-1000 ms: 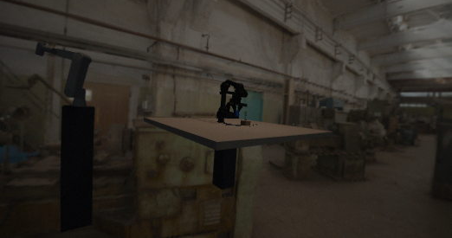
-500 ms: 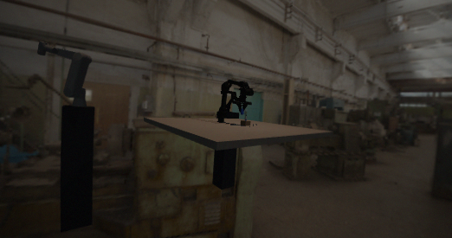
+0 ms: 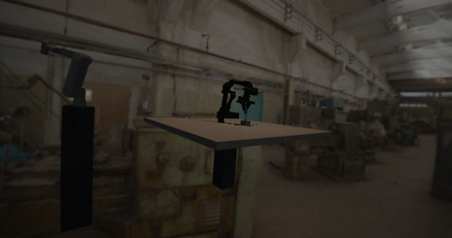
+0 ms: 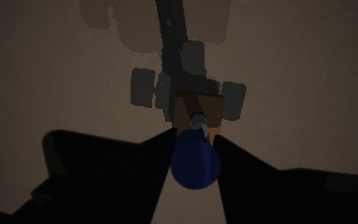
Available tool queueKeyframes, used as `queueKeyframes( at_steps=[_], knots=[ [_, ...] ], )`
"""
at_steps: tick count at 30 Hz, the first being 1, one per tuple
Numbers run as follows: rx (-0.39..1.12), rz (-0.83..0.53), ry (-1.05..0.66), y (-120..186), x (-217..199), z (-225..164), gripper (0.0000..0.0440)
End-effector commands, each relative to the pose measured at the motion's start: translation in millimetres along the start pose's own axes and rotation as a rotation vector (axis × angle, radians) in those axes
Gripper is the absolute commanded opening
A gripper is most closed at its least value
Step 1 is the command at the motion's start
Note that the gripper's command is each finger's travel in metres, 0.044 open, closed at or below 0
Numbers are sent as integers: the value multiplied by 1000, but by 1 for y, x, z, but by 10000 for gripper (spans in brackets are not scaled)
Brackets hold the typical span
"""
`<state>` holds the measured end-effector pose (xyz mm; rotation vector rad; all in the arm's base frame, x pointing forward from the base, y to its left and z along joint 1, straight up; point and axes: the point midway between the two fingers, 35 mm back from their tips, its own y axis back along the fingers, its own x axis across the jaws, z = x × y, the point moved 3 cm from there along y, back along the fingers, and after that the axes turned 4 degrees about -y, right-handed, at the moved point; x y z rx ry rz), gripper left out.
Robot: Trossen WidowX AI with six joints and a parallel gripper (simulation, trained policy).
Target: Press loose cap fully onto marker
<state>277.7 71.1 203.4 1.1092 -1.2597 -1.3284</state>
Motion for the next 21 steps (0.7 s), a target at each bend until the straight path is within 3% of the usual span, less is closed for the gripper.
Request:
queueKeyframes(
  at_steps=[1,21],
  knots=[
    [-5,0,3,2,-6,1,0],
    [-73,14,30,-32,-11,0,0]
  ],
)
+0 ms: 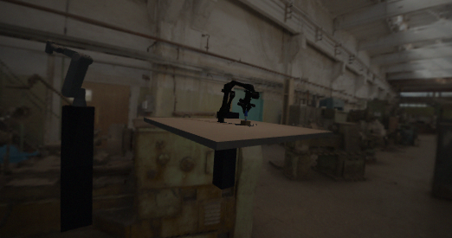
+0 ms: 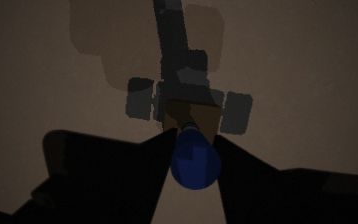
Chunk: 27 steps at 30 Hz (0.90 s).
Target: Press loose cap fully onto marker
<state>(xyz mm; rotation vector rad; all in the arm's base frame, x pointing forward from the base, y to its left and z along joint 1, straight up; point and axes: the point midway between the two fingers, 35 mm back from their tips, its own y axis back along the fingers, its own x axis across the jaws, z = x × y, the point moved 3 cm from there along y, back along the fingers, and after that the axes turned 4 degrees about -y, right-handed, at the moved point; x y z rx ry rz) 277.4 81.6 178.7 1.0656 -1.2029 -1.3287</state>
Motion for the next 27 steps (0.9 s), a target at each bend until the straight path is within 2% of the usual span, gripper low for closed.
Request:
queueKeyframes(
  at_steps=[1,10,12,27],
  knots=[
    [-15,-5,11,-10,0,-1,0],
    [-32,-9,47,-34,-1,-4,2],
    [-38,-3,53,-39,0,-4,54],
    [-90,-9,73,-46,2,7,132]
  ],
)
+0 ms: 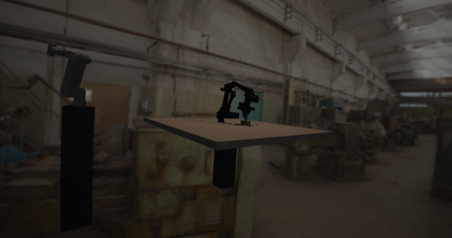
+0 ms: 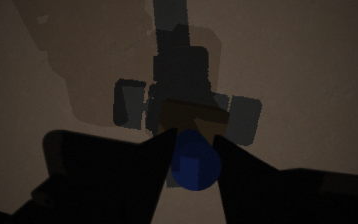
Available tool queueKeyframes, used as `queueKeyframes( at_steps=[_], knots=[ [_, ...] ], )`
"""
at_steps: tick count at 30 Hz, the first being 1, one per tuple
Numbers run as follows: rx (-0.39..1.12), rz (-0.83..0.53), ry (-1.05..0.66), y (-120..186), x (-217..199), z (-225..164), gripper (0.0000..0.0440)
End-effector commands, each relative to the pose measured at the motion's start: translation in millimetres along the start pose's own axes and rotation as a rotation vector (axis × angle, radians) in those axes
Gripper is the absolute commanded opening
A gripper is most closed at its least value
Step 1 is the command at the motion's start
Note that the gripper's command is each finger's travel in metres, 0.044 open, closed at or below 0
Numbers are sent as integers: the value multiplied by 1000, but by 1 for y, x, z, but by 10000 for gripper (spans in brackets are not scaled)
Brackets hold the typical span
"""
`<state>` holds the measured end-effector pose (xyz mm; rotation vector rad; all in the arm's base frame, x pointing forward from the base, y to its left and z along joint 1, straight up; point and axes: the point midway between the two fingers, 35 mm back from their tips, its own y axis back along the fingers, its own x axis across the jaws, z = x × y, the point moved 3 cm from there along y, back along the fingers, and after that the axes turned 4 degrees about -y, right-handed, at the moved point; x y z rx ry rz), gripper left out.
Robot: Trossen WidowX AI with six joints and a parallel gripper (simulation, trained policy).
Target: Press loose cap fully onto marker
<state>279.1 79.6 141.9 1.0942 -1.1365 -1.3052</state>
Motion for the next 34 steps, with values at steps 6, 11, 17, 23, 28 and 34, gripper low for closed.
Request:
queueKeyframes(
  at_steps=[6,11,17,23,28,34],
  knots=[
    [-87,-5,19,-9,1,18,169],
    [-96,-24,32,-6,2,26,260],
    [-77,-45,53,-5,3,31,411],
    [-20,-79,67,7,1,30,440],
    [23,-99,88,21,0,30,440],
    [64,-118,95,35,1,31,432]
  ],
)
